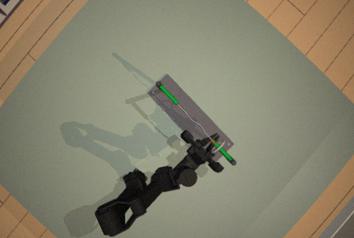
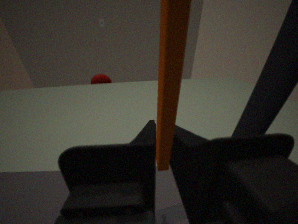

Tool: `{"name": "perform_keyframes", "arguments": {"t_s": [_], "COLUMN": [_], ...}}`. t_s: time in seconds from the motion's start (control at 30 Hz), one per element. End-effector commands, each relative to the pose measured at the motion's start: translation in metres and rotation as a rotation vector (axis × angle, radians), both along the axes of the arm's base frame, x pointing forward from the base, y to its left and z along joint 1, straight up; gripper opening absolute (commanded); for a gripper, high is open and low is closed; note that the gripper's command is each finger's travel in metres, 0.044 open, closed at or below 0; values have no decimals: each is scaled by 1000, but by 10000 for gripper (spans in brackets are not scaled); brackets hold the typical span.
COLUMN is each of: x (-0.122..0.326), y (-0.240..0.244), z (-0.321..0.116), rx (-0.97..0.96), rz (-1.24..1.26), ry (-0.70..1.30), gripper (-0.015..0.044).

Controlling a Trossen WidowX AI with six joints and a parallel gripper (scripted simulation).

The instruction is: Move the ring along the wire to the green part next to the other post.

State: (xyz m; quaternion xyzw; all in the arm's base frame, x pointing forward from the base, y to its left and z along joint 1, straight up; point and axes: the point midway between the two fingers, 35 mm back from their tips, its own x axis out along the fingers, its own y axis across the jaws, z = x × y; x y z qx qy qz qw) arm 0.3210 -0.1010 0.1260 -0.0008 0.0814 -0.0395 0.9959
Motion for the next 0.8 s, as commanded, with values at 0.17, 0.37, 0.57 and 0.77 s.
{"name": "perform_keyframes", "arguments": {"t_s": [0.17,0.37,0.57,0.77], "x": [0,0,0,0], "y": [-1,-1,-1,-1], "z": [16,17,17,17], "rx": [-3,-3,-3,-3], "rz": [-3,-3,-3,-3], "ry": [-5,-5,-5,-5], "gripper": [-150,-150,-150,-150]}}
